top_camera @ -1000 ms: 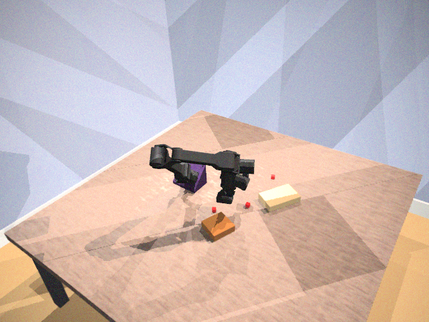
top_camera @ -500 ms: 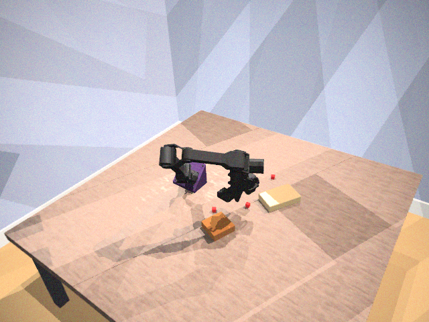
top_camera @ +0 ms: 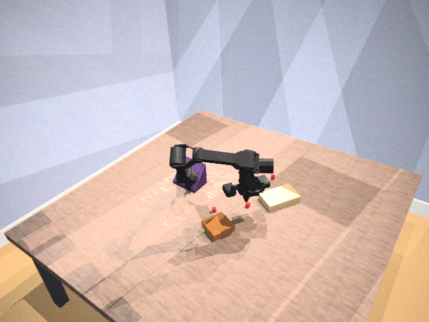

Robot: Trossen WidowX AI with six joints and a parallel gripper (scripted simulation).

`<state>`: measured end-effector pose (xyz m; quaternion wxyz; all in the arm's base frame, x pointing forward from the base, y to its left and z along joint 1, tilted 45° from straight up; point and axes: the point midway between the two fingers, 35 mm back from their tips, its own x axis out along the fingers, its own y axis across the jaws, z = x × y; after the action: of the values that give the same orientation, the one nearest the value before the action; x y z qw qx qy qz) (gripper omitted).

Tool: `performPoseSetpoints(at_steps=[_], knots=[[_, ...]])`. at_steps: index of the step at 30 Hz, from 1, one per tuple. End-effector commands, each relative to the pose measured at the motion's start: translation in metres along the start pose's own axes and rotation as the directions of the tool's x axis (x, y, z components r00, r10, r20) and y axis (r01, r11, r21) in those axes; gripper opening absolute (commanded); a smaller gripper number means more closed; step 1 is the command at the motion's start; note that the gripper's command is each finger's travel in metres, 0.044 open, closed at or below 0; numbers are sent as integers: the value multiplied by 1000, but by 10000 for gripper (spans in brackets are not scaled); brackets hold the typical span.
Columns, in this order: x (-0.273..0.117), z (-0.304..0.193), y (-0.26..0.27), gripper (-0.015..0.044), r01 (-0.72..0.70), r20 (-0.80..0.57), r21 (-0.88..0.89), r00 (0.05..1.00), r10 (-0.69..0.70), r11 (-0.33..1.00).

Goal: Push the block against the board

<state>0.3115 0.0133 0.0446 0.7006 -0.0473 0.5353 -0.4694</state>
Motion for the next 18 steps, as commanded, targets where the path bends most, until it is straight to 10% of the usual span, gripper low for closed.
performPoseSetpoints(at_steps=[1,18], knots=[[0,2,9,0,-6,-1,117,1000,6,993],[56,2,15,0,-5,1,202,1000,5,979]])
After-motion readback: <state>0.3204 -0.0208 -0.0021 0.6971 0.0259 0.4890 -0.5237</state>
